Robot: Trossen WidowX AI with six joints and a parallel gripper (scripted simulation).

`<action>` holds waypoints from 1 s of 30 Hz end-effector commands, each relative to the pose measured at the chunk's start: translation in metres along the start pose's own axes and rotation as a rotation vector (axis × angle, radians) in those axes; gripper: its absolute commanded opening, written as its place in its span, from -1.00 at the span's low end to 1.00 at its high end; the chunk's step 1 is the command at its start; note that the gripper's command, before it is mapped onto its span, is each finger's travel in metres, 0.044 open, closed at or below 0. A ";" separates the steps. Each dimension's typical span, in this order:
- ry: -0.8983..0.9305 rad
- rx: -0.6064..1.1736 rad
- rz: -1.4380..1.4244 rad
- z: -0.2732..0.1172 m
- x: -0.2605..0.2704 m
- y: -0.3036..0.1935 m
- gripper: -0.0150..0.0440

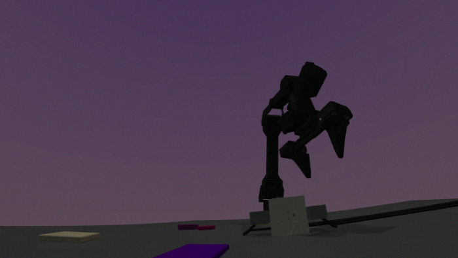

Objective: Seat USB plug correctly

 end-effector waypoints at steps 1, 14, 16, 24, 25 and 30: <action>-0.148 0.007 0.356 -0.017 -0.042 0.043 1.00; -0.246 -0.008 0.586 -0.029 -0.067 0.063 1.00; -0.246 -0.008 0.586 -0.029 -0.067 0.063 1.00; -0.246 -0.008 0.586 -0.023 -0.068 0.063 1.00; -0.246 -0.008 0.586 -0.022 -0.068 0.063 1.00; -0.246 -0.008 0.586 -0.017 -0.070 0.062 1.00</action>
Point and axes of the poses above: the point midway between the two fingers, 35 mm back from their tips, its own z axis out along the fingers, its own x axis across the jaws, y = z × x, the point moved 10 cm from there along -z, back along the fingers, and after that the axes turned 8 degrees about z, right-handed, at the moved point
